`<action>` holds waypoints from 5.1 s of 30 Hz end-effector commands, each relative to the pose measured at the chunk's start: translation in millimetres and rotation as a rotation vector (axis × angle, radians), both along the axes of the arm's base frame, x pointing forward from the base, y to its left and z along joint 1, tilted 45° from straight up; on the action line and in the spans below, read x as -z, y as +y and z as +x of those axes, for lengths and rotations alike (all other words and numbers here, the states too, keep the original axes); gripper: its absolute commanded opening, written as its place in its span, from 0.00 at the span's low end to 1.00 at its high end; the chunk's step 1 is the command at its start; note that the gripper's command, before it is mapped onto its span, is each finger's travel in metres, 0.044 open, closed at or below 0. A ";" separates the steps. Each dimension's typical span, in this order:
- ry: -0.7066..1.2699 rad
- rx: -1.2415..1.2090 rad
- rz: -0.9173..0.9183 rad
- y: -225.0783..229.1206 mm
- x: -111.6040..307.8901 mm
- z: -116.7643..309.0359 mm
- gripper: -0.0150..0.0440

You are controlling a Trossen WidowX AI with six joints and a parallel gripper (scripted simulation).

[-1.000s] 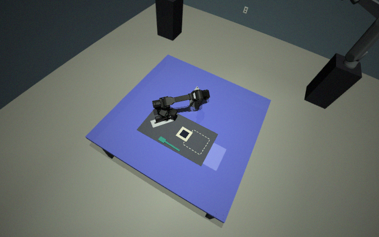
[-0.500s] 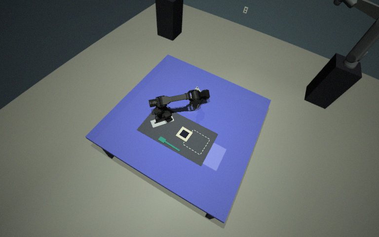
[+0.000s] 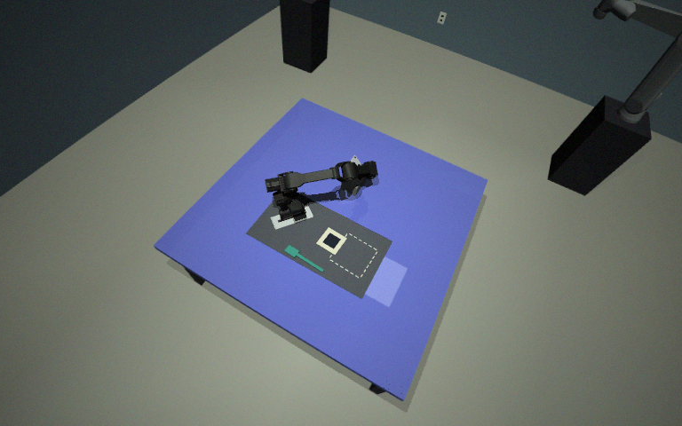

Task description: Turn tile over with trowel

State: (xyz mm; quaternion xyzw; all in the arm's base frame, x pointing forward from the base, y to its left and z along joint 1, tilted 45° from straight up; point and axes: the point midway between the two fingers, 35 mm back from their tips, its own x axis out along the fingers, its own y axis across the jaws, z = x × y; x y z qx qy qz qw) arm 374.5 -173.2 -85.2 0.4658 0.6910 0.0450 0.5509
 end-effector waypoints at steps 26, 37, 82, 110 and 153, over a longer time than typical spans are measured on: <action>0.006 0.004 0.003 29.1 30.4 1.5 0.67; 0.006 0.004 0.003 29.1 30.4 1.5 0.47; -0.588 -0.610 -0.032 29.1 30.4 1.6 0.47; -0.827 -0.858 -0.046 29.1 30.4 1.6 0.71; -0.824 -0.856 -0.045 15.4 15.8 0.0 0.71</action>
